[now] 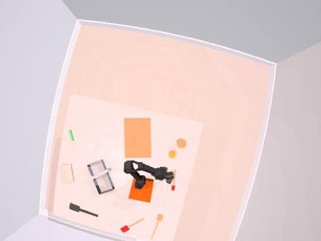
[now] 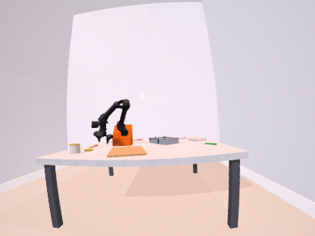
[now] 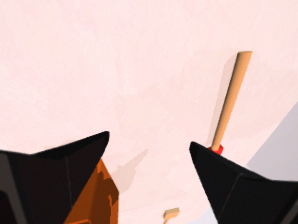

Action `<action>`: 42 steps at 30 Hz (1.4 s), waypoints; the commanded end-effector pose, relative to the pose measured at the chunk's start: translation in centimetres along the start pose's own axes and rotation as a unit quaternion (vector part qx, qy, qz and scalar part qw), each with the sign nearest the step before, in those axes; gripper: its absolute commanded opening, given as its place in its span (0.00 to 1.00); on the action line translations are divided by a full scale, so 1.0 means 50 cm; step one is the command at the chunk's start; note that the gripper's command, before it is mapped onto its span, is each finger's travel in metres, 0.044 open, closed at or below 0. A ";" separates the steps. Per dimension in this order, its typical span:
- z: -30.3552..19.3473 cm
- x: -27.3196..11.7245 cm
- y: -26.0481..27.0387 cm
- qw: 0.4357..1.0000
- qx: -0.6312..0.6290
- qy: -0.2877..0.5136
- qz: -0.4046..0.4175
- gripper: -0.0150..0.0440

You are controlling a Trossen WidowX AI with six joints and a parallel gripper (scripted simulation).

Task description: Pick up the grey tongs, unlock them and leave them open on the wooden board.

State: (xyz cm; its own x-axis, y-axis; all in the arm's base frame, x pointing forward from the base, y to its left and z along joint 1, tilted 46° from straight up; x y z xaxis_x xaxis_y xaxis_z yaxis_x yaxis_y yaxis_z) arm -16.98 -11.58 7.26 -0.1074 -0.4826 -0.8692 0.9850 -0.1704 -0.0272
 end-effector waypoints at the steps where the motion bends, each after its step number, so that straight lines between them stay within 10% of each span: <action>1: 0.001 0.000 0.000 1.000 0.000 0.000 0.000 0.89; 6: 0.020 -0.001 0.000 1.000 -0.016 -0.013 -0.012 0.69; 42: 0.459 -0.235 0.311 0.939 -0.167 -0.298 0.041 0.69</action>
State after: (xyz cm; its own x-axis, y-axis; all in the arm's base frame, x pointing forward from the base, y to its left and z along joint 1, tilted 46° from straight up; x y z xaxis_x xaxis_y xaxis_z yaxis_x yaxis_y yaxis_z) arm -4.31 -27.97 26.44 0.0015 -0.8653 -0.5013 0.9561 0.1481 -0.2528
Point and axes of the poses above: the point midway between the two fingers, 35 mm back from their tips, its own x axis out along the fingers, its own y axis across the jaws, z = x × y, the point moved 3 cm from there along -x, back along the fingers
